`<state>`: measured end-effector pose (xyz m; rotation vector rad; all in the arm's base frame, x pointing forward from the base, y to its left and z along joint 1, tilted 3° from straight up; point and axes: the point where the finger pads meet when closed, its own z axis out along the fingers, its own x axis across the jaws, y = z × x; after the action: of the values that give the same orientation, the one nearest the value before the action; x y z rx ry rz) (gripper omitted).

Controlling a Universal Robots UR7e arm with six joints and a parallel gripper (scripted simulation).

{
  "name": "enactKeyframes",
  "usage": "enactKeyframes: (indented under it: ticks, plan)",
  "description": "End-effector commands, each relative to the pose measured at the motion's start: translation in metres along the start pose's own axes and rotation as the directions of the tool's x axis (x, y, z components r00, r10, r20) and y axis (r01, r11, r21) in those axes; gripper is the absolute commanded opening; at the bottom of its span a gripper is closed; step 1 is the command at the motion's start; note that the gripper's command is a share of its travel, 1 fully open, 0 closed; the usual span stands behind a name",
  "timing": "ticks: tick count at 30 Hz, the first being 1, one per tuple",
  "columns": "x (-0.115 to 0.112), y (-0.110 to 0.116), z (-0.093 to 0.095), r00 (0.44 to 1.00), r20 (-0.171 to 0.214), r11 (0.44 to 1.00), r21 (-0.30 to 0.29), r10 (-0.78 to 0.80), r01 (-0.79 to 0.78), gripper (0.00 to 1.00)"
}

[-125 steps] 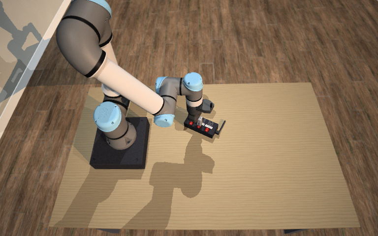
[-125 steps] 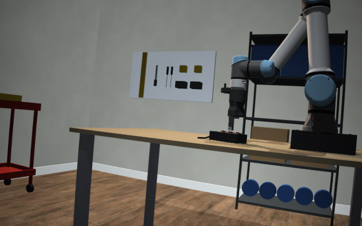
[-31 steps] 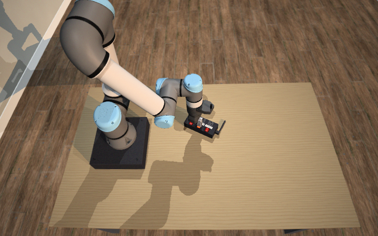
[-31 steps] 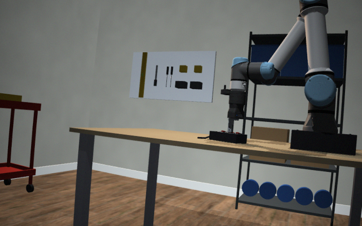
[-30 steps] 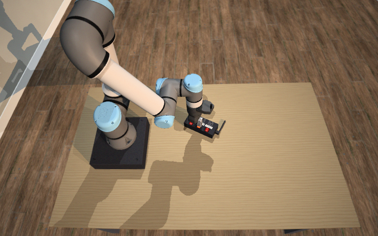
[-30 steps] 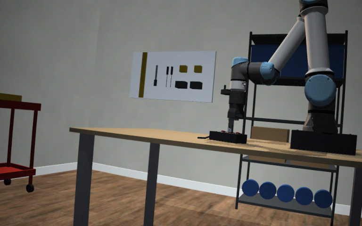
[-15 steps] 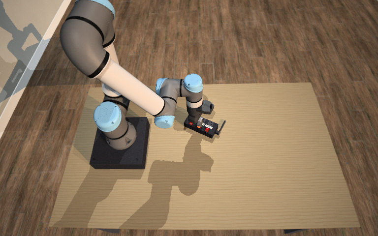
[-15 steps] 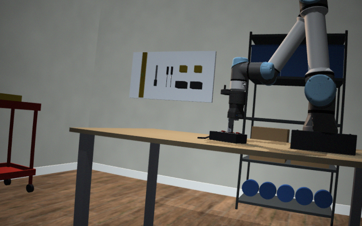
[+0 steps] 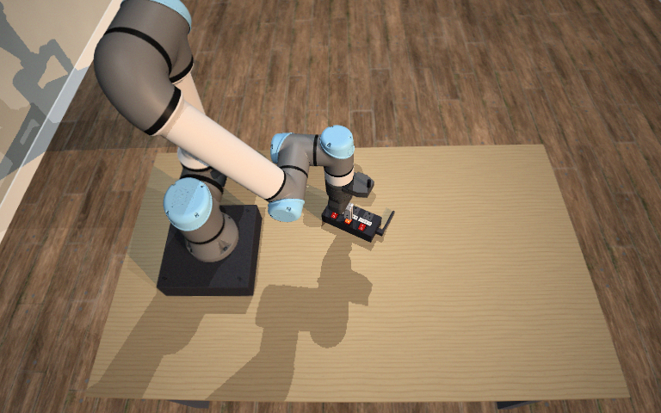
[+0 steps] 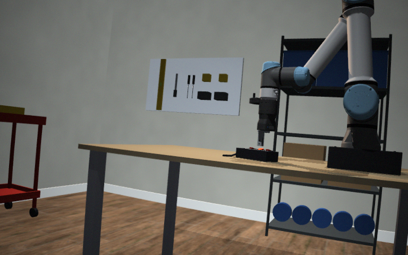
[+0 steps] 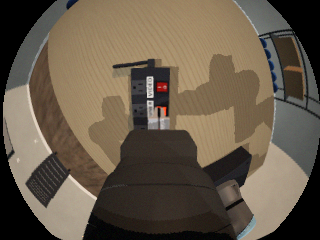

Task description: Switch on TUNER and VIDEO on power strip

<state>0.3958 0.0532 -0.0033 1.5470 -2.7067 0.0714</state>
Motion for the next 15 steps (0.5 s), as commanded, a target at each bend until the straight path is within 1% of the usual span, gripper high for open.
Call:
enactKeyframes:
  ticks: [1,6,15]
  plan:
    - [-0.0016,-0.0021,-0.0185,1.0,0.001,1.0,0.005,-0.001,0.001,0.0]
    - [-0.0014,-0.0022,-0.0268,1.0,0.001,1.0,0.005,-0.001,0.001,0.0]
    - [-0.0008,-0.0014,-0.0261,1.0,0.0,1.0,0.001,0.0,0.0,0.0]
